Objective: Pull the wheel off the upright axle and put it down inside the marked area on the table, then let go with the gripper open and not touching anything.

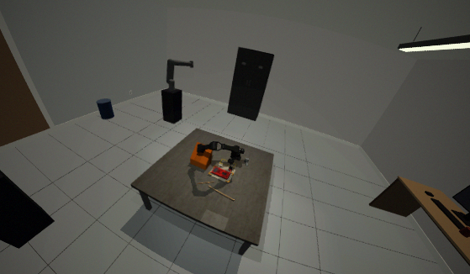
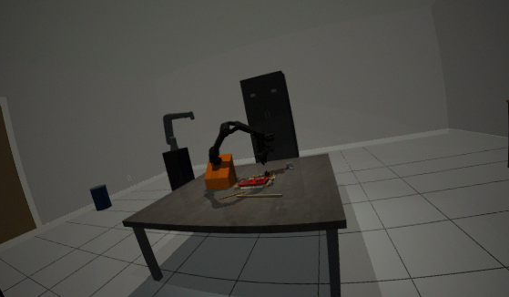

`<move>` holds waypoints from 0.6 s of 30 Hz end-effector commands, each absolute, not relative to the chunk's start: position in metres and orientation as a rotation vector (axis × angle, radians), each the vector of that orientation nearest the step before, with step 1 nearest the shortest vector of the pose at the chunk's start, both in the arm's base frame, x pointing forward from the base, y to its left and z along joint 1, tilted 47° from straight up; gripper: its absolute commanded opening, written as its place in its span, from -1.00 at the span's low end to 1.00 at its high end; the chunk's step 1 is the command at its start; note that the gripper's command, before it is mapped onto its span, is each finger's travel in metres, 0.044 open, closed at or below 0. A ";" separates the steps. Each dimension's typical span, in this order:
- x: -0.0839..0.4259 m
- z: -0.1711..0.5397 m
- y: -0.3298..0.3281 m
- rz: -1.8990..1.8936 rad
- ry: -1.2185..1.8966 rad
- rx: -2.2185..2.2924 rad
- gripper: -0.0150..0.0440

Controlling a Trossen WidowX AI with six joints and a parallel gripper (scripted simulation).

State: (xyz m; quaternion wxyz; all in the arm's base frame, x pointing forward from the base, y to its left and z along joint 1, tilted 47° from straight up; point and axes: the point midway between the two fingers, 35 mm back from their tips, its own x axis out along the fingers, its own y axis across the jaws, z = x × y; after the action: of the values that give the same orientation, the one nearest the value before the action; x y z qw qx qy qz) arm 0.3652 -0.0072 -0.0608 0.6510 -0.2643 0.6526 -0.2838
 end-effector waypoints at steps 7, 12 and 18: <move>0.369 -0.068 -0.021 -0.648 1.488 -0.614 0.53; 0.369 -0.090 -0.044 -0.648 1.487 -0.614 0.53; 0.366 -0.112 -0.066 -0.651 1.487 -0.617 0.53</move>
State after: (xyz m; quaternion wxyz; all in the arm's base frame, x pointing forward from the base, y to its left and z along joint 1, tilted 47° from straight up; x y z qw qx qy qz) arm 0.3728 -0.0532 -0.0973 0.6534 -0.2642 0.6487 -0.2870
